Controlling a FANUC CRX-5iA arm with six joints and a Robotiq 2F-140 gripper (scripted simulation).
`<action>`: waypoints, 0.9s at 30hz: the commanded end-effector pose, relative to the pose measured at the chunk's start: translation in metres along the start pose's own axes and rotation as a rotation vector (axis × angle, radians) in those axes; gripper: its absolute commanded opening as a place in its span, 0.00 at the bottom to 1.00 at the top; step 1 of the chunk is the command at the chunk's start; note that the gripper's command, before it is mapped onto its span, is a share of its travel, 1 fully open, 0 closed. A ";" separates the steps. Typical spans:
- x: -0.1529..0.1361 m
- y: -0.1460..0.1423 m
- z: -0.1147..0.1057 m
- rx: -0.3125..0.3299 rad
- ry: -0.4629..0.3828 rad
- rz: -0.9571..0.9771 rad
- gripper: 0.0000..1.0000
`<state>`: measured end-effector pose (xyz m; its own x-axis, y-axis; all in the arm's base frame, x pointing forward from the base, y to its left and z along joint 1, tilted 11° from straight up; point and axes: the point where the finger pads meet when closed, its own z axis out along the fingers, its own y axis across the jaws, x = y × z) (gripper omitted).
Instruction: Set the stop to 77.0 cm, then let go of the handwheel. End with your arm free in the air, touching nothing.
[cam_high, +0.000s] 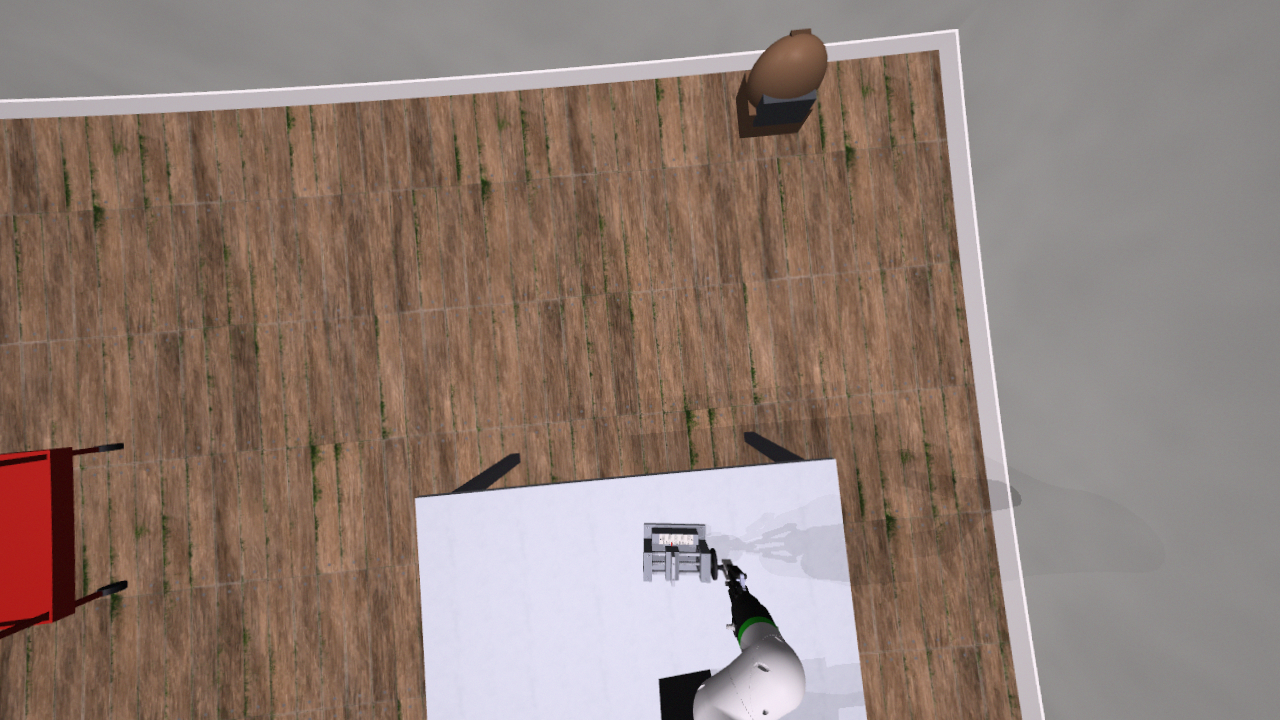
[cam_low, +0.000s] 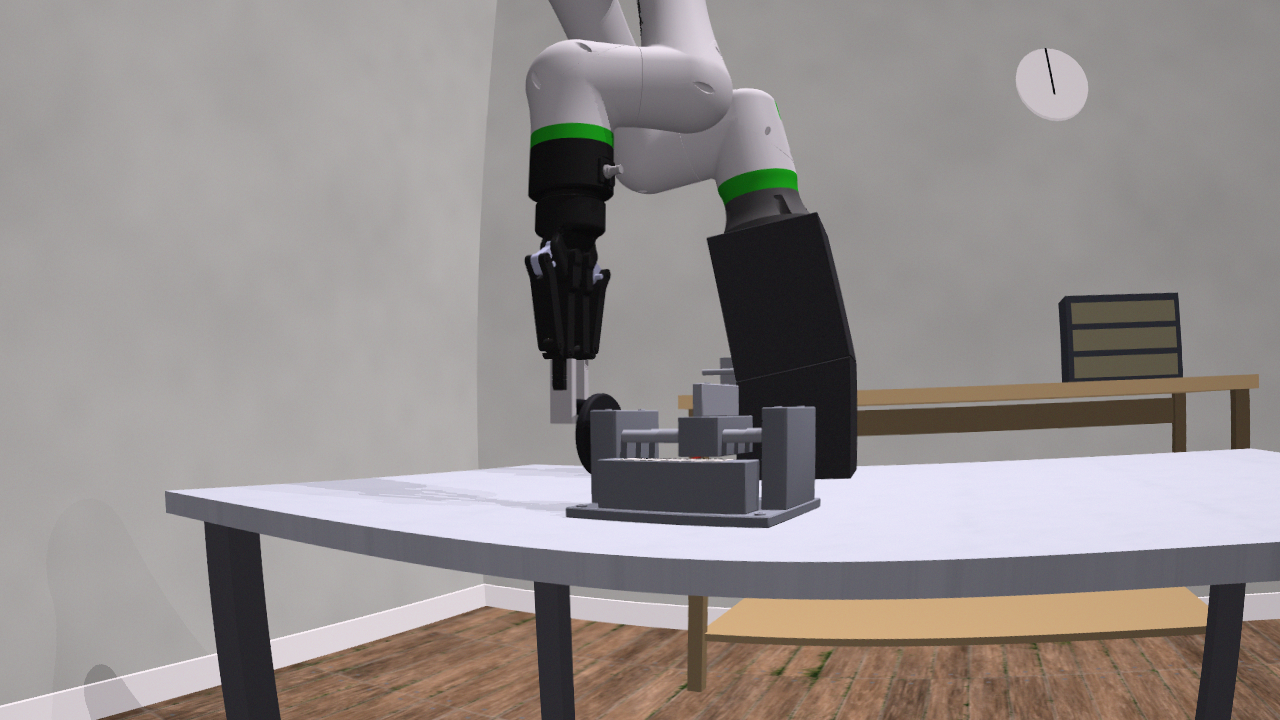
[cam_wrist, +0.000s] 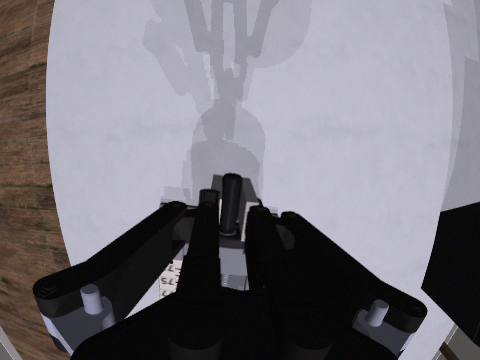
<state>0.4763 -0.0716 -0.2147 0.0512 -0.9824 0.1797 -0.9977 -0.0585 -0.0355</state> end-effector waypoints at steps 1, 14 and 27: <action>0.000 0.000 0.000 0.000 0.000 0.000 0.04; 0.000 -0.001 0.000 0.000 0.000 0.000 0.04; 0.000 -0.004 0.001 0.000 0.000 0.000 0.04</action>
<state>0.4802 -0.0715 -0.2156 0.0512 -0.9824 0.1798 -0.9976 -0.0585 -0.0357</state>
